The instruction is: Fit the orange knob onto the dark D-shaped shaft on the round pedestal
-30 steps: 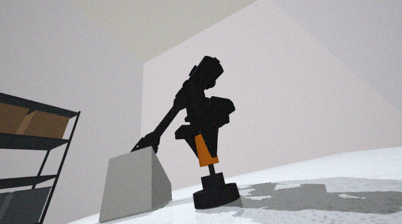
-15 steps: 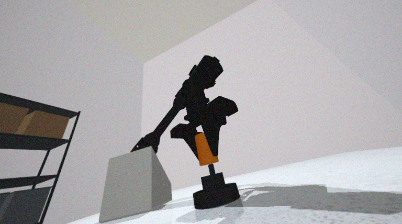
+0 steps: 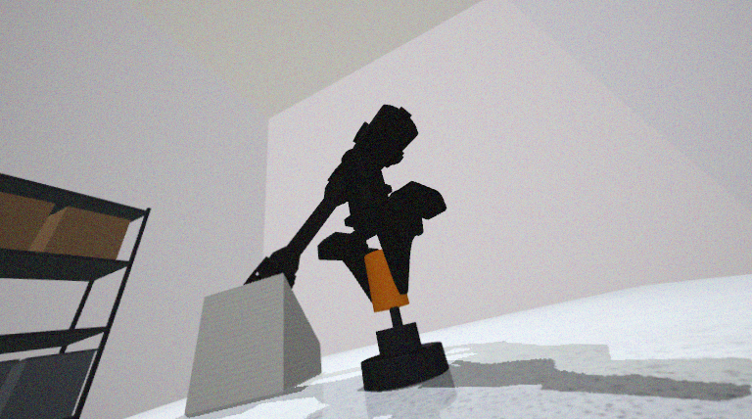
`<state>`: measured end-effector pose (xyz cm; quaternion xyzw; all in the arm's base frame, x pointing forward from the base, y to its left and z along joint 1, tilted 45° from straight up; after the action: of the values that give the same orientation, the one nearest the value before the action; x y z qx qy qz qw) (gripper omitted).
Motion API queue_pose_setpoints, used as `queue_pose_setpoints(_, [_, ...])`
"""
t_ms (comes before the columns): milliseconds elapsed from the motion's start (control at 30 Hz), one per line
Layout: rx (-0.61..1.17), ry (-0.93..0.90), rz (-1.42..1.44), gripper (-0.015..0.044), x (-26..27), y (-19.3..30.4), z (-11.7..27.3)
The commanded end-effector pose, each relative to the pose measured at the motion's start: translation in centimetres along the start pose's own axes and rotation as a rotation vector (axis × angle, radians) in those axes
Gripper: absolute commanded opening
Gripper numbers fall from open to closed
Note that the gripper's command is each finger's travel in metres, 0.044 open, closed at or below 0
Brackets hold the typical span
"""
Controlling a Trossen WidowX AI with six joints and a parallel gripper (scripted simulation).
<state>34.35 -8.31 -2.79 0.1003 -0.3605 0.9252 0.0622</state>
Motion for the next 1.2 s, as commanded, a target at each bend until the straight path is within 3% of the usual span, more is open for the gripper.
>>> queue_pose_setpoints(0, [0.000,0.000,0.006,0.0000,0.01,-0.03,-0.09])
queue_pose_setpoints(367, [0.000,0.001,0.015,0.0000,-0.11,-0.09,0.45])
queue_pose_setpoints(600, [0.000,0.000,0.216,0.0000,-0.11,0.02,0.21])
queue_pose_setpoints(1167, [0.000,0.000,0.216,0.0000,-0.04,-0.05,-0.02])
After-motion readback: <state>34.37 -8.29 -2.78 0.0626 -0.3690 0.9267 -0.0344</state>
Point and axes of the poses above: the point midway between the two fingers, 35 mm back from their tips, its own z axis back along the fingers, its own x axis across the jaws, y = z × x, the point moved 10 cm from there along z, back along the fingers, and after that the axes turned 8 degrees about z, right-handed, at the moved point
